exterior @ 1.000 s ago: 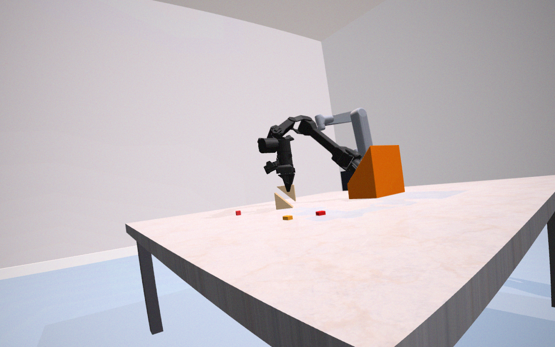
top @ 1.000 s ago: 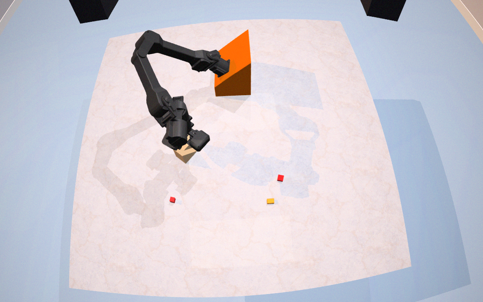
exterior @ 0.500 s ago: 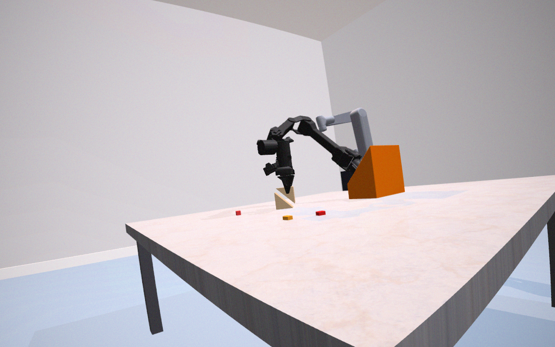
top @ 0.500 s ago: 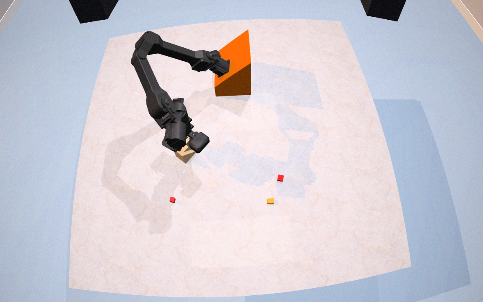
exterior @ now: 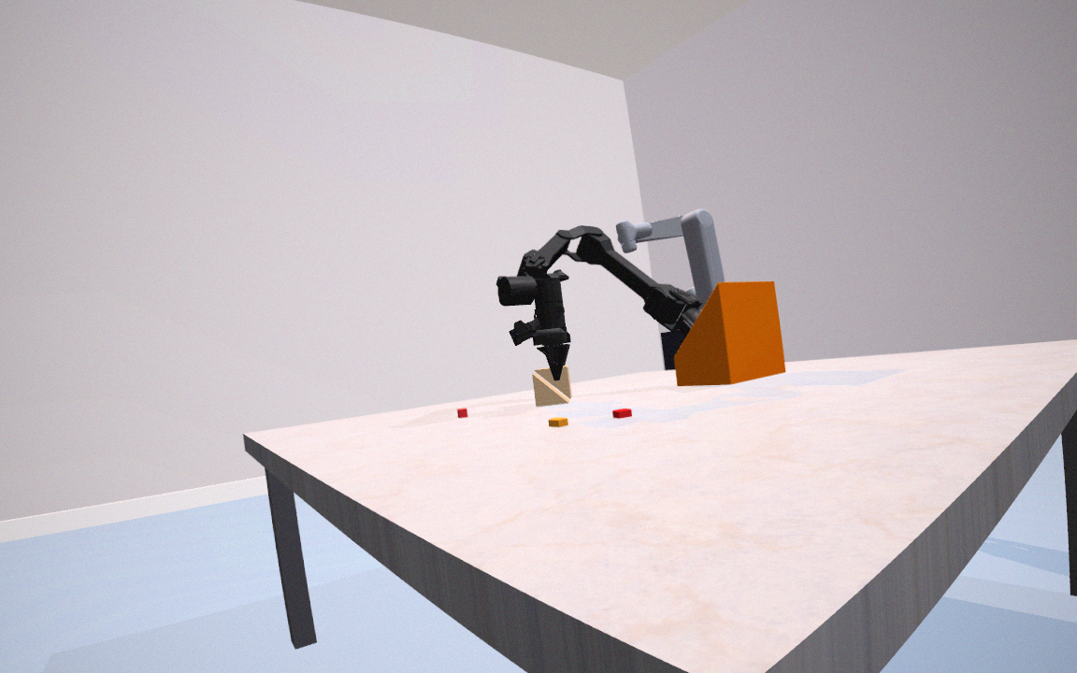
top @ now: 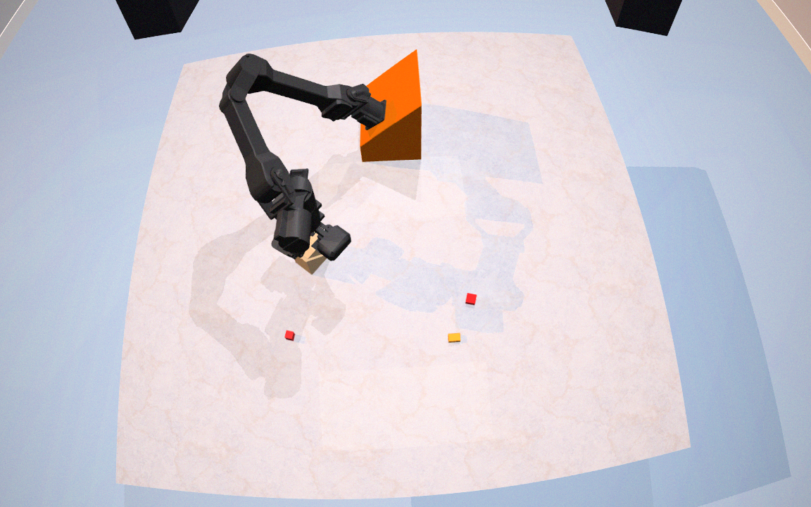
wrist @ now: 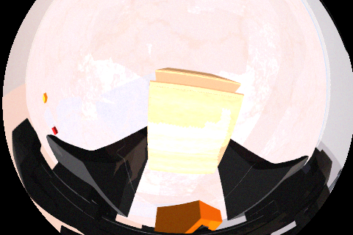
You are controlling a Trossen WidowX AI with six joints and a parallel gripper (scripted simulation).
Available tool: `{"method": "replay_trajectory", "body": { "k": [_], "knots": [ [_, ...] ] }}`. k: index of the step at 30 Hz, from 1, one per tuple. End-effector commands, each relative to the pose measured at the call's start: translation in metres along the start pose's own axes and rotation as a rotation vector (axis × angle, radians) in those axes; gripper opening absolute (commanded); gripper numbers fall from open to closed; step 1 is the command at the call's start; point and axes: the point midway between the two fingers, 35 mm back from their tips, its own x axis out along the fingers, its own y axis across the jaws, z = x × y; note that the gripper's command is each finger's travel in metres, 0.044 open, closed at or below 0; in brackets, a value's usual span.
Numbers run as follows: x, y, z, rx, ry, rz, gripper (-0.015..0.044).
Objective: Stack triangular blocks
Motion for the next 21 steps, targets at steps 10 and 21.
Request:
{"method": "replay_trajectory", "body": {
  "k": [10, 21],
  "knots": [
    [0.006, -0.0007, 0.0027, -0.002, -0.003, -0.005, 0.0],
    [0.0063, -0.0007, 0.0029, -0.005, -0.005, -0.007, 0.0]
  ]
}}
